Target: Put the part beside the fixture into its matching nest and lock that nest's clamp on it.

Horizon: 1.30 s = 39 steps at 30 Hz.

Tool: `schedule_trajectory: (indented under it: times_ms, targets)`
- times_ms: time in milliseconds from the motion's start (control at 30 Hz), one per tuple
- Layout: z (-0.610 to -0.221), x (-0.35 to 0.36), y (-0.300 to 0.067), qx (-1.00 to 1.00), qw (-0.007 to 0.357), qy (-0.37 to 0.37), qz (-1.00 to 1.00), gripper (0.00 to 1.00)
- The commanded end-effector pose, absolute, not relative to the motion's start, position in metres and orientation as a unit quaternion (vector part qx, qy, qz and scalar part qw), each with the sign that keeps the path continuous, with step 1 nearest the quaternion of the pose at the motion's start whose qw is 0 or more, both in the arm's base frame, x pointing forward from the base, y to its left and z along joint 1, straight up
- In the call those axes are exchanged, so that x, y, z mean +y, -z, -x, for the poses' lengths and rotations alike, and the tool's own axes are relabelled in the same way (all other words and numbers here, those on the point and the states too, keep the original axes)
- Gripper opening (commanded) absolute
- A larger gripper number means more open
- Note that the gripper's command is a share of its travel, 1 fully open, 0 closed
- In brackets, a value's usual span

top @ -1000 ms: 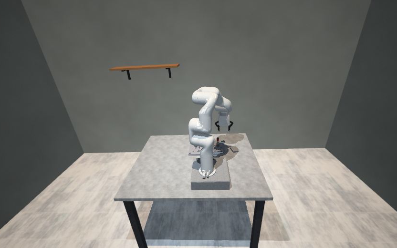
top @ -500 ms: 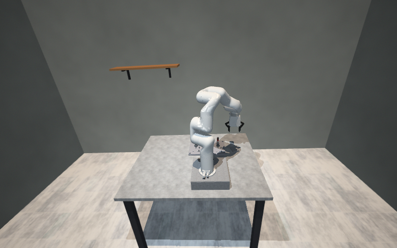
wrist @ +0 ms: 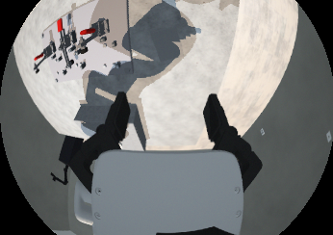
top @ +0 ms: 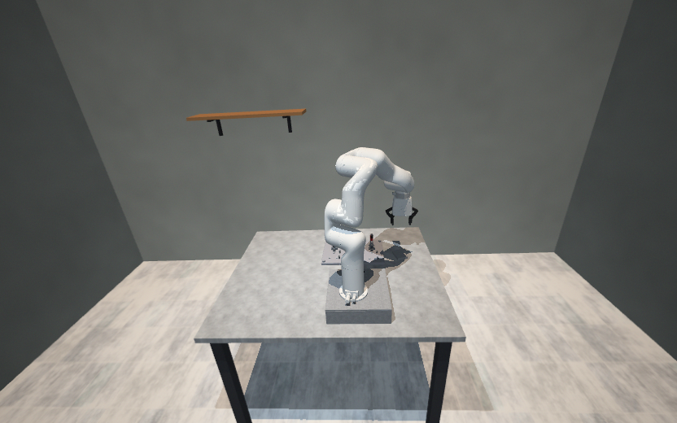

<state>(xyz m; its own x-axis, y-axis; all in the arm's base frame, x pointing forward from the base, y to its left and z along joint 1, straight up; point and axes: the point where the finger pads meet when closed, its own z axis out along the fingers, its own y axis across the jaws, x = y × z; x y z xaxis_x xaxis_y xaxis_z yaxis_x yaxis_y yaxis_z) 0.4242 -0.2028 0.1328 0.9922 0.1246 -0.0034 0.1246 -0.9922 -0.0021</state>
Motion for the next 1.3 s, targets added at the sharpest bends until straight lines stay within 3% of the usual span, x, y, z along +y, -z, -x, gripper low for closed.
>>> schedule_trajectory:
  times_ms: [0,1267]
  targets:
    - [-0.4252,-0.2034,-0.1344,-0.062,0.000,0.000,0.998,1.00]
    - [-0.4255,-0.2035,-0.1344,-0.210,0.000,0.000,0.978,1.00]
